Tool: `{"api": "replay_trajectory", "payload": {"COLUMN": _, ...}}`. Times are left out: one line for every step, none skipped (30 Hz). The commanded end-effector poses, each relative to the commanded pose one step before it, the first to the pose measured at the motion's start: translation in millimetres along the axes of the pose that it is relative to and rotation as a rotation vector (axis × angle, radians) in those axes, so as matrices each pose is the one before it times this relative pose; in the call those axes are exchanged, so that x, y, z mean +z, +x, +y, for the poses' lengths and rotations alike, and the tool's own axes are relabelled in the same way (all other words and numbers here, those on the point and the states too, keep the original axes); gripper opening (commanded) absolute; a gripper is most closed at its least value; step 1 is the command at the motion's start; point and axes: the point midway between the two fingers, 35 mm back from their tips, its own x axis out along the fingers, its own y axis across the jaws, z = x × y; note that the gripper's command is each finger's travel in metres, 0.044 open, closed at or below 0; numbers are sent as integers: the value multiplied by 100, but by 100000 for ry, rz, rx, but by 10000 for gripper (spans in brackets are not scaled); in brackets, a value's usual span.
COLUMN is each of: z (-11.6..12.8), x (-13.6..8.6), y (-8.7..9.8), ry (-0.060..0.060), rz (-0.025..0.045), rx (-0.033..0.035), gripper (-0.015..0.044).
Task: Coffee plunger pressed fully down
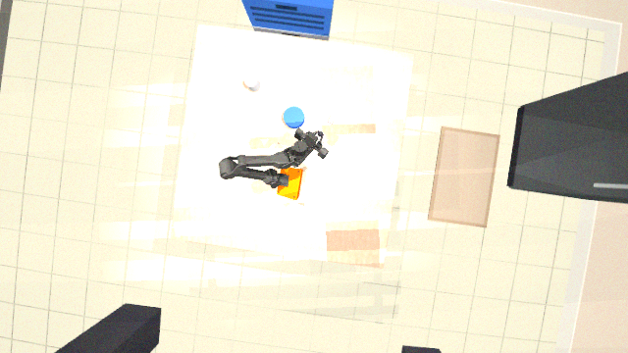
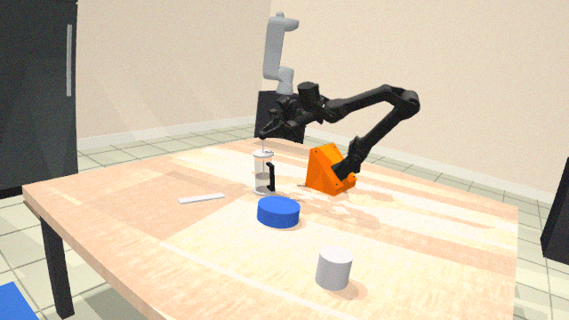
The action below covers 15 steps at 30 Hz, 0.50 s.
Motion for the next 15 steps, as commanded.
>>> {"api": "replay_trajectory", "payload": {"z": 127, "x": -2971, "y": 989, "ry": 4929, "rz": 8083, "rx": 680, "gripper": 117}}
{"api": "replay_trajectory", "payload": {"z": 3, "x": 49, "y": 66, "ry": -5, "rz": -6, "rx": 10, "gripper": 117}}
{"api": "replay_trajectory", "payload": {"z": -1, "x": 48, "y": 58, "ry": -6, "rz": -5, "rx": 11, "gripper": 117}}
{"api": "replay_trajectory", "payload": {"z": -4, "x": 46, "y": 52, "ry": -7, "rz": -5, "rx": 12, "gripper": 117}}
{"api": "replay_trajectory", "payload": {"z": -7, "x": 44, "y": 46, "ry": -8, "rz": -4, "rx": 12, "gripper": 117}}
{"api": "replay_trajectory", "payload": {"z": -6, "x": 44, "y": 36, "ry": -7, "rz": -3, "rx": 11, "gripper": 117}}
{"api": "replay_trajectory", "payload": {"z": -6, "x": 51, "y": 40, "ry": -10, "rz": -4, "rx": 15, "gripper": 117}}
{"api": "replay_trajectory", "payload": {"z": -5, "x": 32, "y": 26, "ry": -7, "rz": -3, "rx": 11, "gripper": 117}}
{"api": "replay_trajectory", "payload": {"z": -5, "x": 24, "y": 20, "ry": -5, "rz": -2, "rx": 8, "gripper": 117}}
{"api": "replay_trajectory", "payload": {"z": -6, "x": 22, "y": 18, "ry": -5, "rz": -2, "rx": 7, "gripper": 117}}
{"api": "replay_trajectory", "payload": {"z": -8, "x": 21, "y": 16, "ry": -4, "rz": -2, "rx": 6, "gripper": 117}}
{"api": "replay_trajectory", "payload": {"z": -8, "x": 20, "y": 15, "ry": -4, "rz": -2, "rx": 5, "gripper": 117}}
{"api": "replay_trajectory", "payload": {"z": -8, "x": 19, "y": 13, "ry": -4, "rz": -1, "rx": 4, "gripper": 117}}
{"api": "replay_trajectory", "payload": {"z": -8, "x": 18, "y": 12, "ry": -3, "rz": -1, "rx": 3, "gripper": 117}}
{"api": "replay_trajectory", "payload": {"z": -8, "x": 17, "y": 11, "ry": -3, "rz": -1, "rx": 3, "gripper": 117}}
